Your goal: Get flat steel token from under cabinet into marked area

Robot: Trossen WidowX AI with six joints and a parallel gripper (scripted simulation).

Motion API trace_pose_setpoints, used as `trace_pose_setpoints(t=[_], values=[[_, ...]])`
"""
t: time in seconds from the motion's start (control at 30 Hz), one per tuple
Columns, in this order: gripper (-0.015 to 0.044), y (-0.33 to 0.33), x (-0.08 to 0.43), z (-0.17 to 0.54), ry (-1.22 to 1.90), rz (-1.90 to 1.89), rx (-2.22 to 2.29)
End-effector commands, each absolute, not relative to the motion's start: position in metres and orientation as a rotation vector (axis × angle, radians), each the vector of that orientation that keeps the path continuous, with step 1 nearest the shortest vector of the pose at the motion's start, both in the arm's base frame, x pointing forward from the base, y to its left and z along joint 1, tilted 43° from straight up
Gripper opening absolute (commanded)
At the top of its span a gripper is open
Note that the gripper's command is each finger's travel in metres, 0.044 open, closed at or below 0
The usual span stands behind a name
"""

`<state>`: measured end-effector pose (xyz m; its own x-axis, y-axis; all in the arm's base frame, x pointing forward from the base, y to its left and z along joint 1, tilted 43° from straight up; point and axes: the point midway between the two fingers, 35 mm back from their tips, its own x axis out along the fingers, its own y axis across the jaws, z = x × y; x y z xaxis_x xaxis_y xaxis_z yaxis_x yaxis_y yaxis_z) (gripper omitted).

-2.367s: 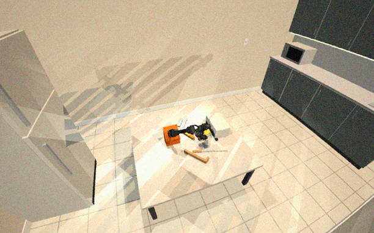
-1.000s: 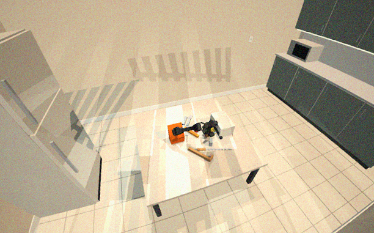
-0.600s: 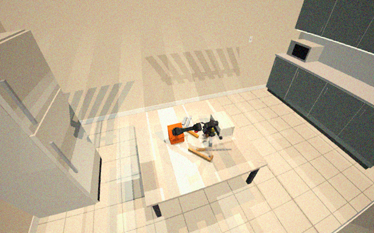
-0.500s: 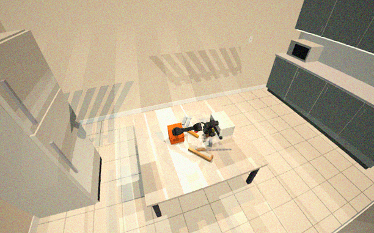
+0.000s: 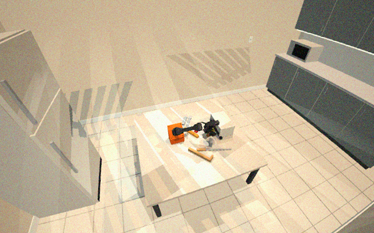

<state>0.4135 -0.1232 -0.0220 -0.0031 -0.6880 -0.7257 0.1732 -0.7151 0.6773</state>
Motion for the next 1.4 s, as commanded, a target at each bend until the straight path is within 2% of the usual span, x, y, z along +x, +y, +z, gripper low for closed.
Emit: trace_pose_setpoints(t=[0.0, 1.37], values=[[0.0000, -0.121, 0.416, -0.024, -0.541, -1.783, 1.664], [0.0000, -0.117, 0.393, -0.030, -0.540, -1.784, 1.663]])
